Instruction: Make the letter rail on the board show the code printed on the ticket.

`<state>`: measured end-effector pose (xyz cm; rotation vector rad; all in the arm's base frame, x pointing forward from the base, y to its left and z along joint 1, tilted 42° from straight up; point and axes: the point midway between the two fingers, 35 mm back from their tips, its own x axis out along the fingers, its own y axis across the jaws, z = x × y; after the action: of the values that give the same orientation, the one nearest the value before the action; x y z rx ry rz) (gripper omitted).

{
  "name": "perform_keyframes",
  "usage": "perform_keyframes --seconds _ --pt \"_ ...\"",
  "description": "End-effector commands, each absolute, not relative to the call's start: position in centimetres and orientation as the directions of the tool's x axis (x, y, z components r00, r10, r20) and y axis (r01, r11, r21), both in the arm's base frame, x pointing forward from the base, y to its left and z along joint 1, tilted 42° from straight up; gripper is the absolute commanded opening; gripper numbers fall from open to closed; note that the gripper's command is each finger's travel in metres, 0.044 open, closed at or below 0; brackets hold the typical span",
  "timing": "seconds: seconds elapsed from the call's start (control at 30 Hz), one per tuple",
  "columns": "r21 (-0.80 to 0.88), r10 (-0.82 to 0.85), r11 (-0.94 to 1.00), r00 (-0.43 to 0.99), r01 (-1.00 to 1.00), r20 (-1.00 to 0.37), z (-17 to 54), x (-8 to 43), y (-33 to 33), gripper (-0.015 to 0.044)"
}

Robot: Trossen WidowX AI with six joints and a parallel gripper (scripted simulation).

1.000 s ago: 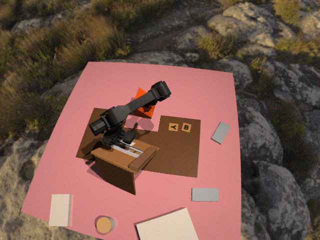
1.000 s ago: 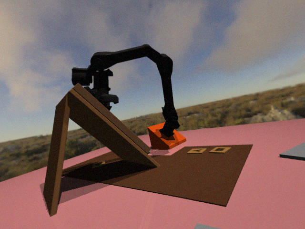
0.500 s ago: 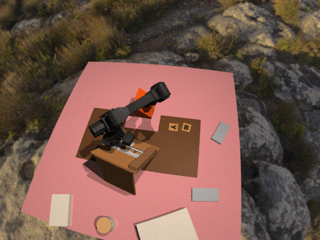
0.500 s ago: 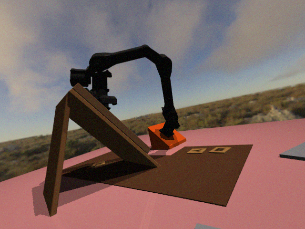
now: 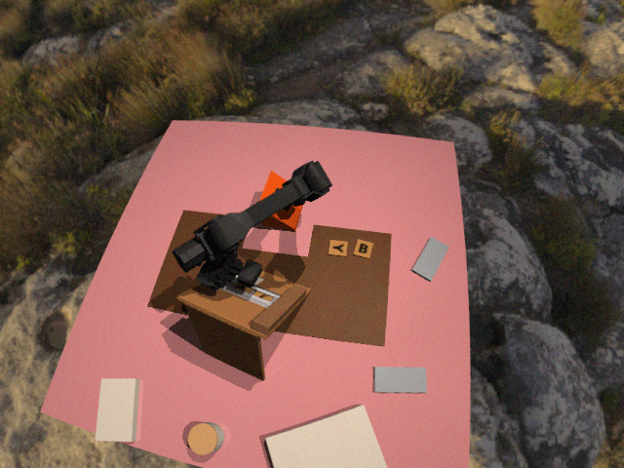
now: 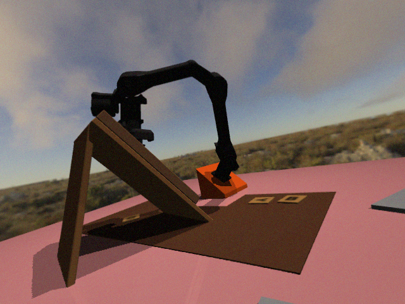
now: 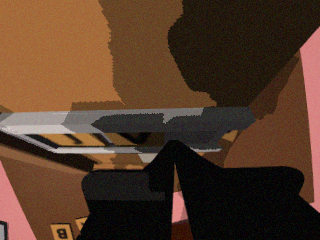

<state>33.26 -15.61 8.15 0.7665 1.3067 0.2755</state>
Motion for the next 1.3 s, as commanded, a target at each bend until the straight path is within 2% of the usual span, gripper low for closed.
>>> perform_keyframes --seconds 0.0,1.27 --pt "0.648 0.59 0.726 0.274 0.232 -0.759 8.04 33.56 -15.51 0.0" --pt "0.648 0.591 0.725 0.274 0.231 -0.759 8.32 34.0 -14.86 0.0"
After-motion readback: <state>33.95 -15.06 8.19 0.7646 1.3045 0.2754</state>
